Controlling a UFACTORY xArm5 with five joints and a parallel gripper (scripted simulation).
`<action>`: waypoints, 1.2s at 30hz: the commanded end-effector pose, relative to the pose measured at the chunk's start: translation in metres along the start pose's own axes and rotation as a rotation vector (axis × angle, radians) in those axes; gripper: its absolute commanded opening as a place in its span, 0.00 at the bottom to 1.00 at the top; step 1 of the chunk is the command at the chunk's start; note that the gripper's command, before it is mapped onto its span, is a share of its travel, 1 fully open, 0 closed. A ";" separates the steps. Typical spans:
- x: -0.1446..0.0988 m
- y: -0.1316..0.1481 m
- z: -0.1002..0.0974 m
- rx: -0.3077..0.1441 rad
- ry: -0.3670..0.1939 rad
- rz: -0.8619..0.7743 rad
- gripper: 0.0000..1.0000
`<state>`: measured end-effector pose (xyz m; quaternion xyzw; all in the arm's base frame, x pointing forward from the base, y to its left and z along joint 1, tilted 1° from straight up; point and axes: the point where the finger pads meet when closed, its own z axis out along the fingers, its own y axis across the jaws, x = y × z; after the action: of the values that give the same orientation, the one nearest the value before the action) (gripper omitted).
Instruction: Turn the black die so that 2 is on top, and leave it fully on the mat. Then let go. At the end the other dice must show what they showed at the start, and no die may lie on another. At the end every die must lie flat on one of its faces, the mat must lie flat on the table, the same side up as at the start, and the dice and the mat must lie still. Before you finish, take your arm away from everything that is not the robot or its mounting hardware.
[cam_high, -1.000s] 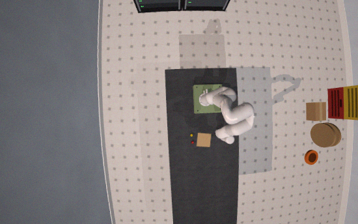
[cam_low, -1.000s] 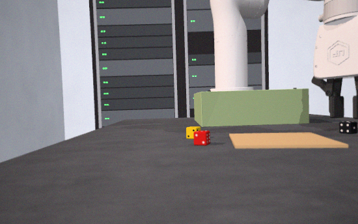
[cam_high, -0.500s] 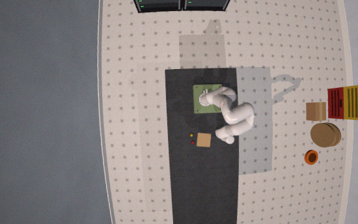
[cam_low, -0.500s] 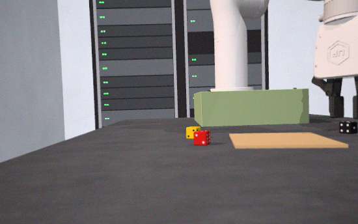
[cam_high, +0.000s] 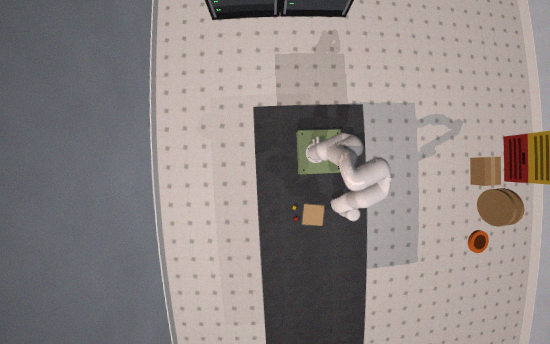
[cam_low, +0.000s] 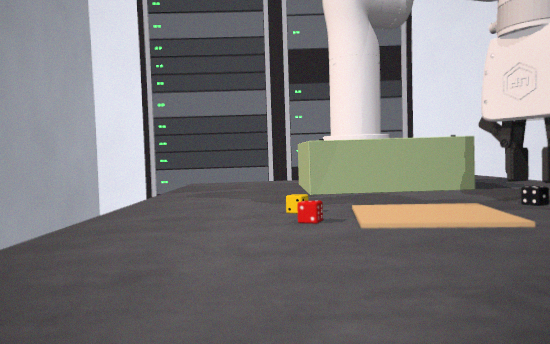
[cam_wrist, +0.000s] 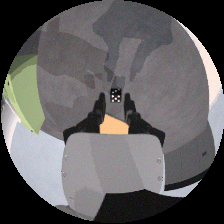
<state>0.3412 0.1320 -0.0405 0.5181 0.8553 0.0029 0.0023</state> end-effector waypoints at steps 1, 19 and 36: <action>0.000 0.001 -0.001 -0.003 0.000 0.000 0.36; 0.000 0.001 0.015 -0.003 0.000 0.000 0.36; 0.000 0.001 0.023 -0.003 0.000 0.000 0.36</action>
<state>0.3413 0.1320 -0.0638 0.5181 0.8553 0.0030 0.0023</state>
